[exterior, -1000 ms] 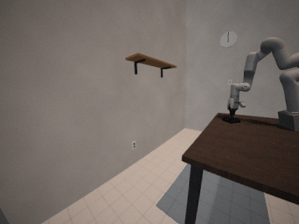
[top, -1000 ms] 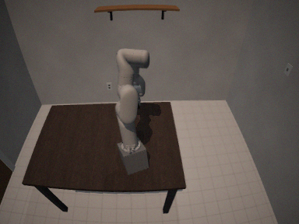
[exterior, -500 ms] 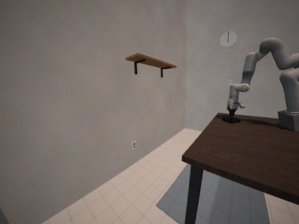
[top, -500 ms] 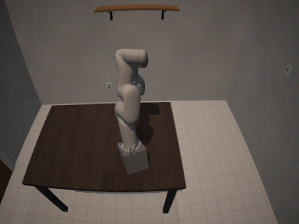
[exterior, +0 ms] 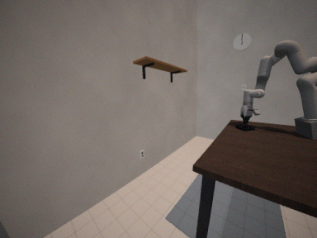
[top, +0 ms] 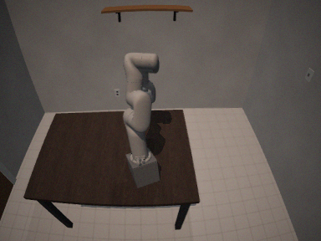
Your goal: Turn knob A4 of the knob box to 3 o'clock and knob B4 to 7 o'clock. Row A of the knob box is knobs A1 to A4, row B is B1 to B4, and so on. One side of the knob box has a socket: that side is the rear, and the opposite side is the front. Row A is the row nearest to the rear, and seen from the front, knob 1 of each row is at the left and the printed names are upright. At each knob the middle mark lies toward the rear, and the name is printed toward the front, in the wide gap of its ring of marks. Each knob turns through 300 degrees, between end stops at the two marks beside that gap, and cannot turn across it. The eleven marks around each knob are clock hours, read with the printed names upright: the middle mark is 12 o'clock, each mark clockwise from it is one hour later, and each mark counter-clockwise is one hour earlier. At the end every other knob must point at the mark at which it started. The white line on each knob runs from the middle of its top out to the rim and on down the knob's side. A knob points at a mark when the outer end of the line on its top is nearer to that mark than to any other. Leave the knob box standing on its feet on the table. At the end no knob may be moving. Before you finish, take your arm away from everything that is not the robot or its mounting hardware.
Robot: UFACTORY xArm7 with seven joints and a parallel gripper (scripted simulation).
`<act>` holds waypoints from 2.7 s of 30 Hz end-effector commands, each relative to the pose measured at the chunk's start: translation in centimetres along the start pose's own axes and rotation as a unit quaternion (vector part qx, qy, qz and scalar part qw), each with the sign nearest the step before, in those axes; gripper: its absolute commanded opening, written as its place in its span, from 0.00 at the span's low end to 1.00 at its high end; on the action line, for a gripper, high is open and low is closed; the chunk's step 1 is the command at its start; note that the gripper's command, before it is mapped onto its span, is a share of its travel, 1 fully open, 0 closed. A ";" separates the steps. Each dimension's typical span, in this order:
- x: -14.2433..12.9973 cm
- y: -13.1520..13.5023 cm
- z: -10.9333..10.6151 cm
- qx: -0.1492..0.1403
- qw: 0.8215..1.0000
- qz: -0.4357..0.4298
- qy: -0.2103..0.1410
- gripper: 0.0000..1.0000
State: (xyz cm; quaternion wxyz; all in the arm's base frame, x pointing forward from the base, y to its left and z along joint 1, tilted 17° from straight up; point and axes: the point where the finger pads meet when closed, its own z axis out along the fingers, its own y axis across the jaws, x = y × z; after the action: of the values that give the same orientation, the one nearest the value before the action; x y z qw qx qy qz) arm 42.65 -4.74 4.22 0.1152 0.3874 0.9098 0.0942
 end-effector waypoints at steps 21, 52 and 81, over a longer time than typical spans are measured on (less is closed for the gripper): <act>-0.1 0.1 0.8 0.000 1.000 0.000 -0.002 0.19; -0.1 0.1 0.8 0.000 1.000 0.000 -0.002 0.19; -0.1 0.1 0.8 0.000 1.000 0.000 -0.002 0.08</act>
State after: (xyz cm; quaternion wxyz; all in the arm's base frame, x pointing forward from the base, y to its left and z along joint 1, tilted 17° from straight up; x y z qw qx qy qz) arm 42.92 -4.67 3.37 0.1156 0.3874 0.9098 0.0936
